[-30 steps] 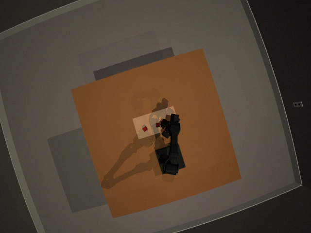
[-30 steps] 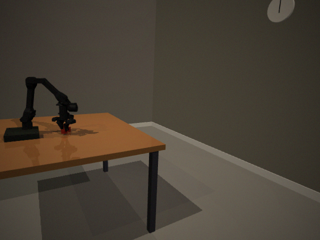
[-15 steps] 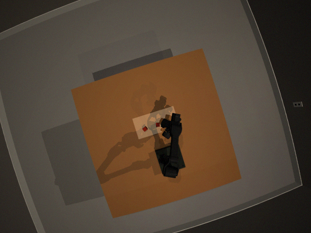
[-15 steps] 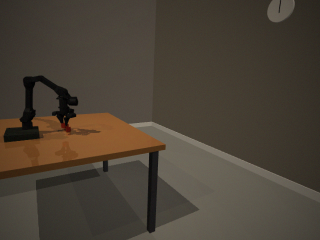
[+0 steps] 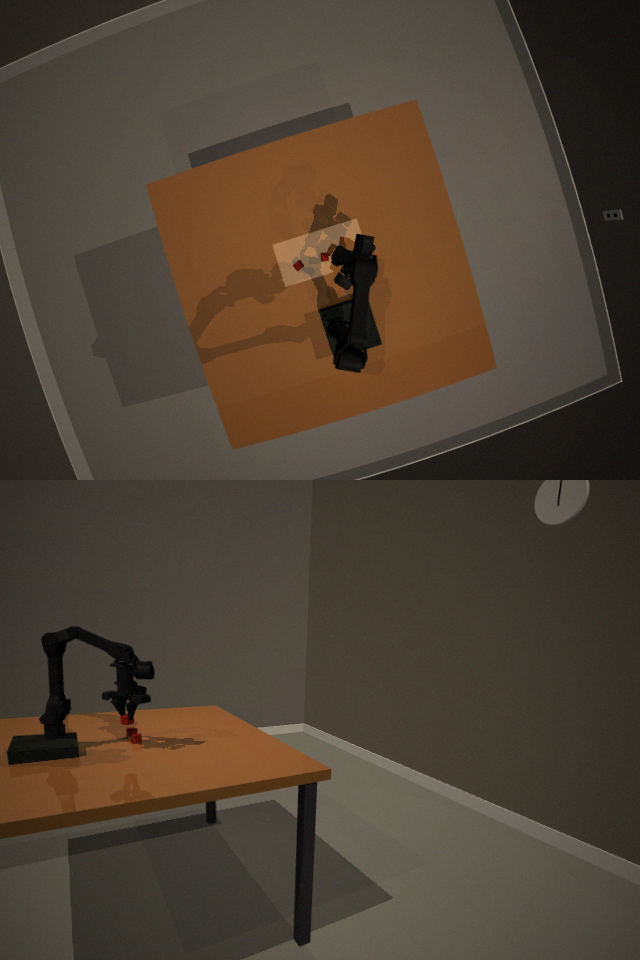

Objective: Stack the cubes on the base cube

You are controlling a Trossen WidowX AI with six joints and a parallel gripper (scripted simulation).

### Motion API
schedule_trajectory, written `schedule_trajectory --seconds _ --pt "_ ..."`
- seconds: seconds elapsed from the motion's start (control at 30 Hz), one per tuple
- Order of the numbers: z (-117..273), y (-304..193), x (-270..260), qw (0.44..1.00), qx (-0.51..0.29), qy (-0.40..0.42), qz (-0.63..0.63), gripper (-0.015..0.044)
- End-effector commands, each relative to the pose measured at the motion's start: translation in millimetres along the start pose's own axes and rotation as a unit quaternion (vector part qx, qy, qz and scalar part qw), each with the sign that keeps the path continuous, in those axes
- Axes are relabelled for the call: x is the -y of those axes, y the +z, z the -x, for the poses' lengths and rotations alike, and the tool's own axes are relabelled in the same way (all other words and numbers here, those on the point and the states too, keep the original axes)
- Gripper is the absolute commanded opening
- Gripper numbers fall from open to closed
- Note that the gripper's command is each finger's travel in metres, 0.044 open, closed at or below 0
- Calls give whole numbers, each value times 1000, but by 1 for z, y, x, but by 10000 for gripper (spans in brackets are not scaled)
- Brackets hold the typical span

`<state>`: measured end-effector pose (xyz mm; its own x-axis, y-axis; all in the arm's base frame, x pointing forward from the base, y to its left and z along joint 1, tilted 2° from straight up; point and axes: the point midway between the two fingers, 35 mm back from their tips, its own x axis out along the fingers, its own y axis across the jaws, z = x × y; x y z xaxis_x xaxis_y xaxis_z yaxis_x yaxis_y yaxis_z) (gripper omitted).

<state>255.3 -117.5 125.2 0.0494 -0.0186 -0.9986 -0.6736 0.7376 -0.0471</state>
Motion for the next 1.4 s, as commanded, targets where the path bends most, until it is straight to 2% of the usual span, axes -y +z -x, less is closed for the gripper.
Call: schedule_trajectory --seconds 0.0,0.67,1.37 --pt "4 1 -1 1000 -2 -1 -3 105" --pt "-9 58 -29 988 0 1 -152 105" --pt "-22 109 -73 952 2 4 -306 105"
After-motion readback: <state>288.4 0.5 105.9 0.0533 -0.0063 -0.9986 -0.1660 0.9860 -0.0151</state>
